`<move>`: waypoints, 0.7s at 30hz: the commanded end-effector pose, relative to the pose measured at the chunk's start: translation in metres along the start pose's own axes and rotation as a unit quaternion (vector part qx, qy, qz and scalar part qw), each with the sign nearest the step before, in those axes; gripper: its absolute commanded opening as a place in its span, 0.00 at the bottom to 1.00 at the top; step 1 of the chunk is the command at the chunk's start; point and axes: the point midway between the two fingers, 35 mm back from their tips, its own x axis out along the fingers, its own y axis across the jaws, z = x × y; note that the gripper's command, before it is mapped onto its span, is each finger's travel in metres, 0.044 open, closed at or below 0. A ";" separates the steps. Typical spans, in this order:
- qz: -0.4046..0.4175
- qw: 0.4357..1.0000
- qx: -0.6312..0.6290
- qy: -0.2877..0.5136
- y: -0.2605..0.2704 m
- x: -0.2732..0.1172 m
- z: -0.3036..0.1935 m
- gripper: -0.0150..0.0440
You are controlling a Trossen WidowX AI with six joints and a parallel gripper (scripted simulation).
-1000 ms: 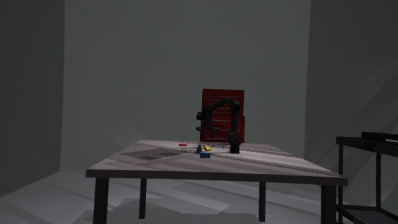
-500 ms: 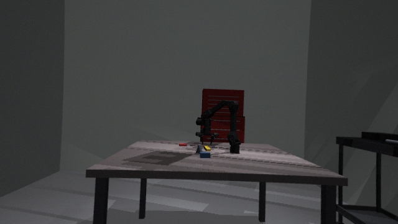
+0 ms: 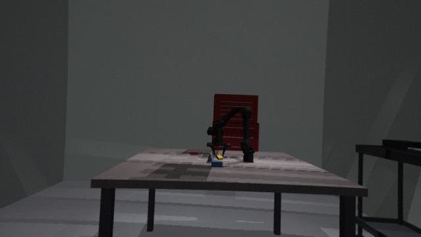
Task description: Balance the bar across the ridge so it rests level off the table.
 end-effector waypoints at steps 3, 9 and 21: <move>-0.001 1.000 0.002 0.003 -0.001 0.006 -0.002 0.79; -0.001 1.000 0.002 0.003 -0.001 0.006 -0.002 0.79; -0.002 1.000 0.000 0.002 -0.001 0.005 -0.001 0.52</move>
